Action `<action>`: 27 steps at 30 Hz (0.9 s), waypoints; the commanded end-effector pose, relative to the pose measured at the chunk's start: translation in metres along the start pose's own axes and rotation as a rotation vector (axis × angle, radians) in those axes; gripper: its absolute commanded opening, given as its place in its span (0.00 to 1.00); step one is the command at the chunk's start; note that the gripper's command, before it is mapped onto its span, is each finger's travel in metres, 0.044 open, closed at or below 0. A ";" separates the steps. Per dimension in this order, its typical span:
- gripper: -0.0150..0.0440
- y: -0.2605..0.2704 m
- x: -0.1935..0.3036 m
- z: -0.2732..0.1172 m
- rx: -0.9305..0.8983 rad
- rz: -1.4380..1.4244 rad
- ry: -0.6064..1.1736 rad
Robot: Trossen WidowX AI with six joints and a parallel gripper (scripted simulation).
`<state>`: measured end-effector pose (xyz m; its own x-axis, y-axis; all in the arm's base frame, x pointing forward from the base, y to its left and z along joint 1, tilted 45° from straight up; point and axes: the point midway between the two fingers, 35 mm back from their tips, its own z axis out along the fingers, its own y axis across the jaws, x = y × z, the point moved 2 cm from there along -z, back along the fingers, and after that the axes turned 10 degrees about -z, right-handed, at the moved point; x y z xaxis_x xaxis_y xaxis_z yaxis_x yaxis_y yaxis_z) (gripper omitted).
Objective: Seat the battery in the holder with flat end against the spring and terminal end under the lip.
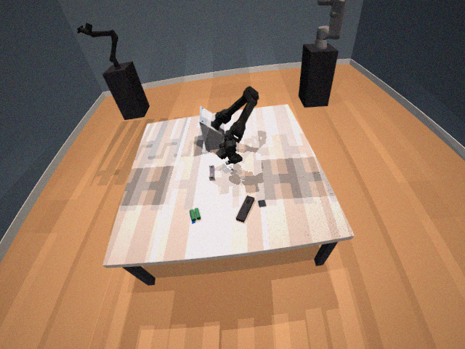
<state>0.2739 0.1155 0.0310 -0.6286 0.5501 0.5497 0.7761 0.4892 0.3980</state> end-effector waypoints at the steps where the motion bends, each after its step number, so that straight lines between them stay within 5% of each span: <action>1: 0.38 -0.002 -0.015 -0.002 0.002 -0.104 -0.007; 27: 0.38 -0.055 -0.109 -0.011 0.013 -0.992 -0.003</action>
<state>0.2980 0.0297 -0.0368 -0.9980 -0.0596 0.0188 -0.0316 0.7402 0.6717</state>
